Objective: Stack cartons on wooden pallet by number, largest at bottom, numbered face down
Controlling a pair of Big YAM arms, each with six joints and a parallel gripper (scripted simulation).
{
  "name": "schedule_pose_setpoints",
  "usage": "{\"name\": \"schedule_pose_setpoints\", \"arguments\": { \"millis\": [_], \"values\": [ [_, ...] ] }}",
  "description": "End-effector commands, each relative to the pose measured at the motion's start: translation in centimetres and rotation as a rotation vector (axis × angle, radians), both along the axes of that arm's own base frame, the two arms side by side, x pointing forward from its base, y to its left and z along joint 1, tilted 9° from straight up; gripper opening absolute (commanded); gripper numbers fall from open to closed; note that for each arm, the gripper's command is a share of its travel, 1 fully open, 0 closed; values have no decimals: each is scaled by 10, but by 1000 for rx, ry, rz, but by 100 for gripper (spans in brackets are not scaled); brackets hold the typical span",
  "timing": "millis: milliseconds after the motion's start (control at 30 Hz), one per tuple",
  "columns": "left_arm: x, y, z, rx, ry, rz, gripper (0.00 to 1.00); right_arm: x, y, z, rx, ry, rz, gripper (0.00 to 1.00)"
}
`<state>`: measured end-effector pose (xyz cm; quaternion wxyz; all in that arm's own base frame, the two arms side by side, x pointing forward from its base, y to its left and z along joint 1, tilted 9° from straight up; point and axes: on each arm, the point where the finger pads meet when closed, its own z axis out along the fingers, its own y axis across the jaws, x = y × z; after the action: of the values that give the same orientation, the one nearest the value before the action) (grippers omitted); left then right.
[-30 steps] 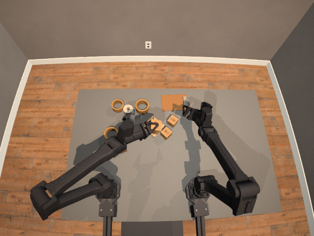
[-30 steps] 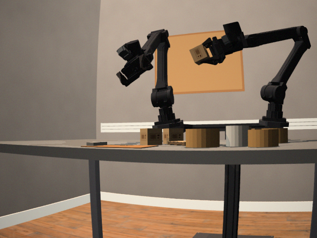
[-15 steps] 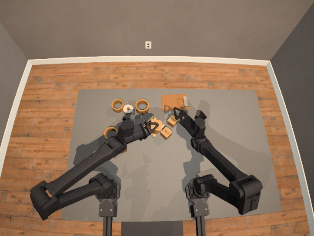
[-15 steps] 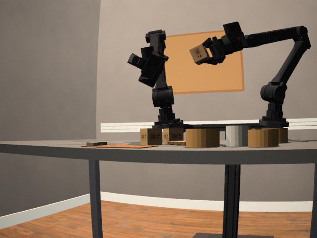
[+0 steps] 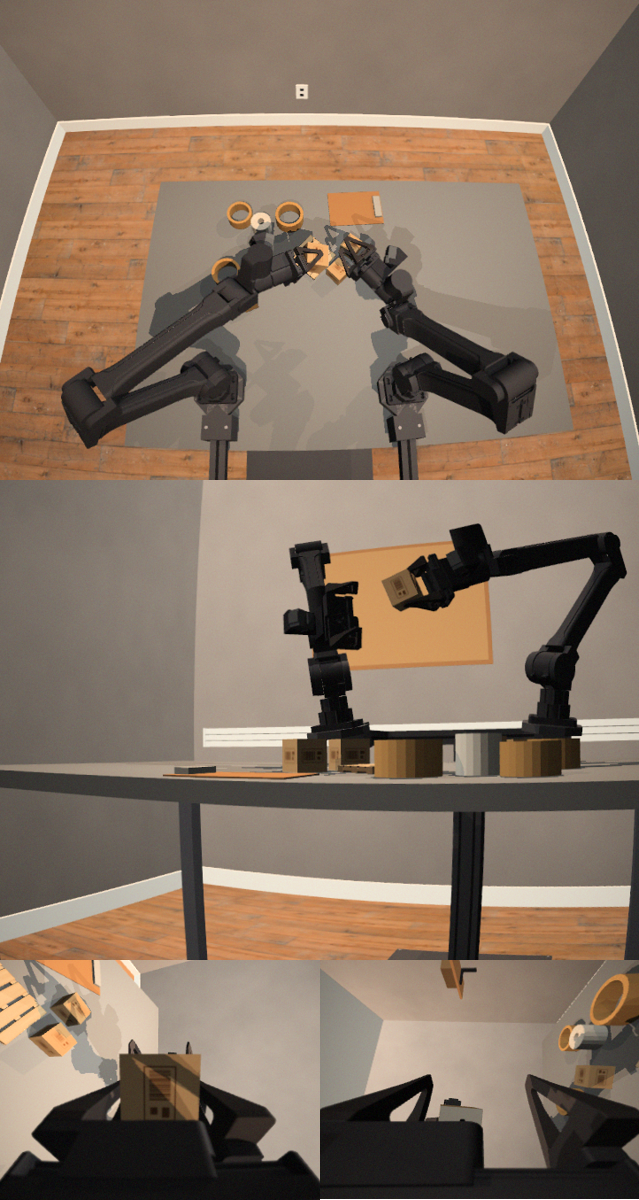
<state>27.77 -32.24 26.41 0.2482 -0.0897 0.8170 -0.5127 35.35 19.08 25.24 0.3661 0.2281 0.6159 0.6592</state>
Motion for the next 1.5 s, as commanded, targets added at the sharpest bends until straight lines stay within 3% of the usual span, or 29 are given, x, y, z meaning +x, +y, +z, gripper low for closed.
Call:
{"name": "schedule_pose_setpoints", "arguments": {
  "millis": [0, 133, 367, 1467],
  "values": [
    [5, -2, 15, -25, -23, 4, 54, -24, 13, 9, 201, 34, 93, 100],
    [5, -2, 15, -25, -23, 4, 54, -59, 26, 1, 251, 76, 198, 100],
    [5, -2, 15, -25, -23, 4, 54, -64, 32, 13, 254, 27, 230, 100],
    [5, -2, 15, -25, -23, 4, 54, -60, 29, 10, 246, 36, 214, 100]
  ]
}}
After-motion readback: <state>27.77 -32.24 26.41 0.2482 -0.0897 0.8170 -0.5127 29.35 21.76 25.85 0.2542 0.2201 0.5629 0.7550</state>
